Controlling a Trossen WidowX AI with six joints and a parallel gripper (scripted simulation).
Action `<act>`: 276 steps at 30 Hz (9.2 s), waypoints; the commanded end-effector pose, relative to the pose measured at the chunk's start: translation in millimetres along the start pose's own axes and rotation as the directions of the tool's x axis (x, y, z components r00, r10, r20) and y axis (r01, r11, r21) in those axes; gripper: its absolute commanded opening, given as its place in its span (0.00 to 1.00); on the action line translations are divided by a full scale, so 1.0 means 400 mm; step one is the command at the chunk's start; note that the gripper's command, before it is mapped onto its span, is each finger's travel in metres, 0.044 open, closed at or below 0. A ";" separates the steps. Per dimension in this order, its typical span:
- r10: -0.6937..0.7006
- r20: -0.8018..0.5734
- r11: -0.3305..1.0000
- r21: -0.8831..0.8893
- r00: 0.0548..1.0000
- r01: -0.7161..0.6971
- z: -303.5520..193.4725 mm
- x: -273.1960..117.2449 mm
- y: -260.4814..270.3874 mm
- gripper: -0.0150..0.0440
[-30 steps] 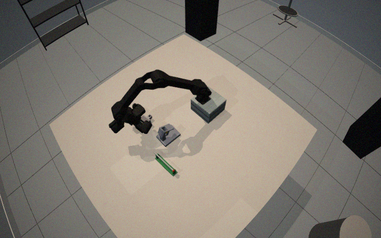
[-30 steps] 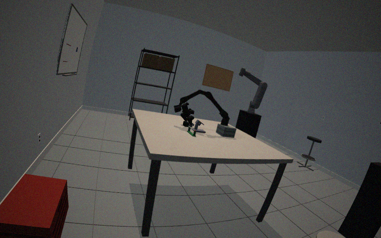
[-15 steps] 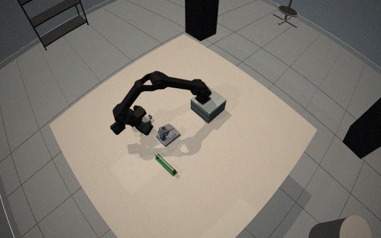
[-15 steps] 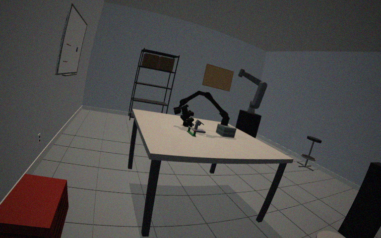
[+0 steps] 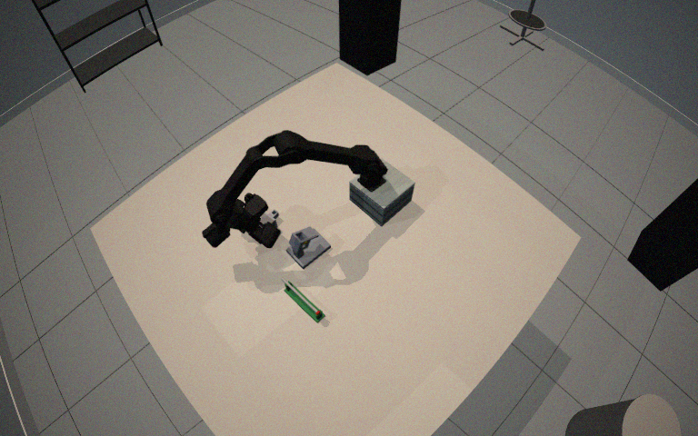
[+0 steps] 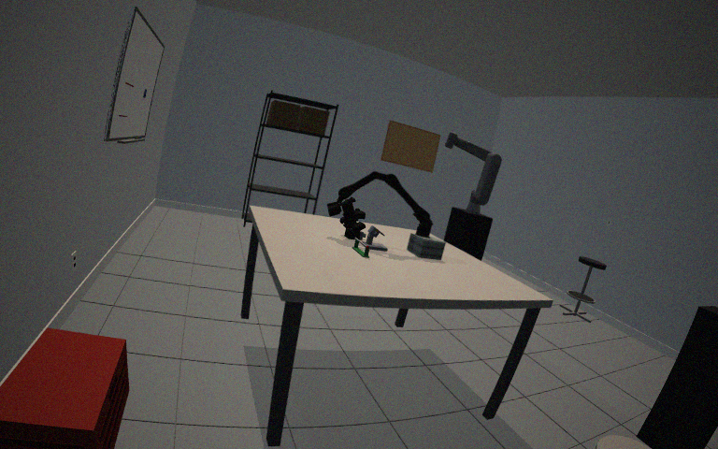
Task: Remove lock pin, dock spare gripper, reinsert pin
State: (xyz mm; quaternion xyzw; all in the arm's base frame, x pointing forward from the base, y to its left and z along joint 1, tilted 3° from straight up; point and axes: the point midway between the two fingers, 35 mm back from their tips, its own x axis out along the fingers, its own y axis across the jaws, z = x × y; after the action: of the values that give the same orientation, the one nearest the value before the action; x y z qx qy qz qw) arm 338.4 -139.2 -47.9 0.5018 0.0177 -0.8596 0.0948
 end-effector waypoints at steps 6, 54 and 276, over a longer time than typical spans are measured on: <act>0.007 -0.009 1.000 -0.009 1.000 -0.007 0.027 -0.056 0.003 0.25; -0.232 -0.128 0.890 -0.428 0.964 0.158 0.194 -0.209 -0.079 0.25; -0.829 -0.524 0.176 -0.575 0.194 -0.799 0.419 -0.321 -0.380 1.00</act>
State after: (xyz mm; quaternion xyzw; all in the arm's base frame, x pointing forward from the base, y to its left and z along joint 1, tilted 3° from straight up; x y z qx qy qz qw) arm 228.3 7.2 128.9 0.7002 0.6285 -0.0423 0.3361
